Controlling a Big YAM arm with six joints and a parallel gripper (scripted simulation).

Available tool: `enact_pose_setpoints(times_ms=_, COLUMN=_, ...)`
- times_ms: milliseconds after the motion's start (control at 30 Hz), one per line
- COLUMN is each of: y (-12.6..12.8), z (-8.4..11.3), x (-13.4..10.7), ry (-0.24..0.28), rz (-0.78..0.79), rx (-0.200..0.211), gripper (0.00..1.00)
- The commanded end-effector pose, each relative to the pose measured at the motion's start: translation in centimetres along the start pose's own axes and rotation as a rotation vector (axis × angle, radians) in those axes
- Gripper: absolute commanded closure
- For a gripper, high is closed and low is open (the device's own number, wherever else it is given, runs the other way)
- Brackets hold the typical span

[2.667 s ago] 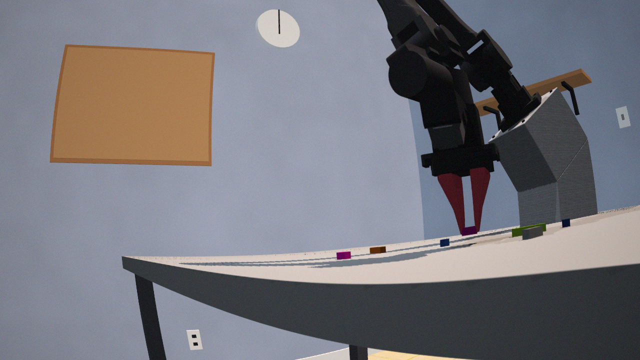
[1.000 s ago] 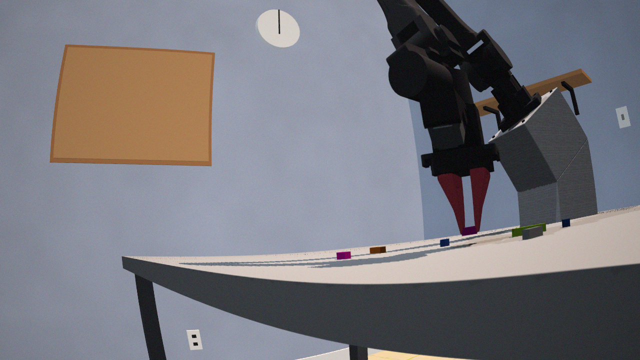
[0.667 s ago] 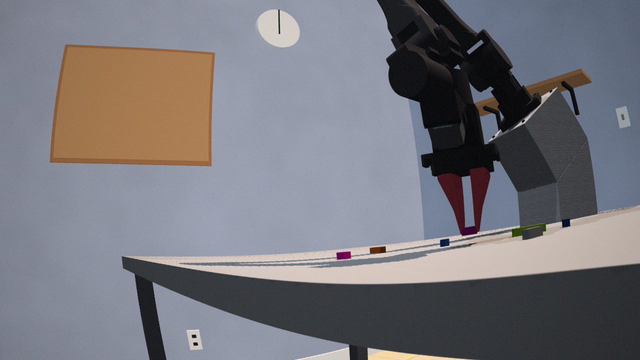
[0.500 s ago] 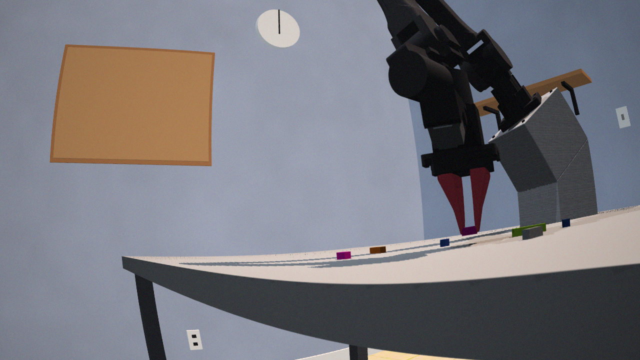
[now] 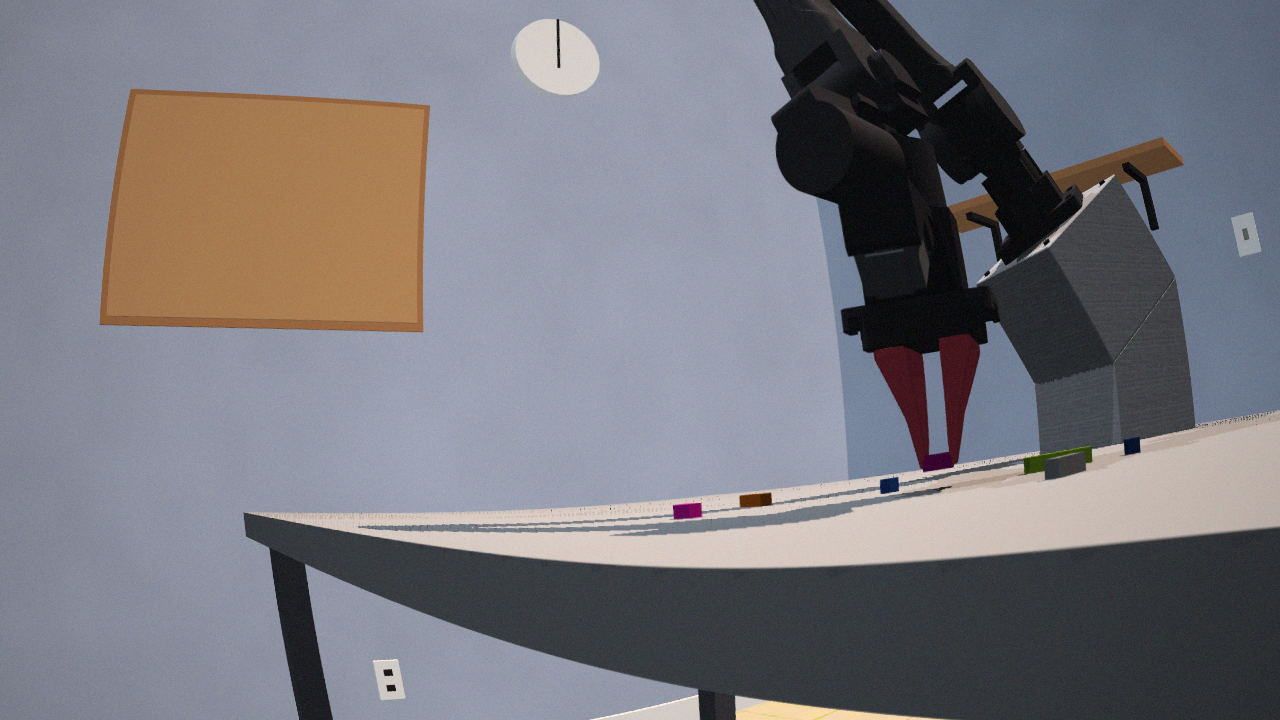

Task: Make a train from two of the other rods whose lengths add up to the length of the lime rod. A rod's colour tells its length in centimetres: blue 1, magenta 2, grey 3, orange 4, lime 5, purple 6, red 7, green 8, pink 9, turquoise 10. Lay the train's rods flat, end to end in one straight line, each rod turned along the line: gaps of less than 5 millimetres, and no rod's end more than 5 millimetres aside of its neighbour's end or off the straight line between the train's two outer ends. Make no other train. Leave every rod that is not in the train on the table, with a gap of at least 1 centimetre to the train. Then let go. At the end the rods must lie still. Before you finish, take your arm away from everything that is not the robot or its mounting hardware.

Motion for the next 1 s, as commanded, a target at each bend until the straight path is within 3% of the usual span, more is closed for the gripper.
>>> enact_pose_setpoints(times_ms=0, y=0.38, z=0.18, x=0.87, ry=-0.011, rz=0.025, rx=0.003, gripper=0.86)
enact_pose_setpoints(times_ms=967, y=-0.14, z=-0.46, x=0.9, ry=-0.018, rz=0.011, rx=-0.005, gripper=0.86)
Point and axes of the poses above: the point where the finger pads meet when closed, its own z axis back along the fingers, its own y axis across the jaws, x = y × z, the point moved 5 cm from there along z, back along the fingers, and after that the axes turned 6 degrees about z, right-handed, at the moved point
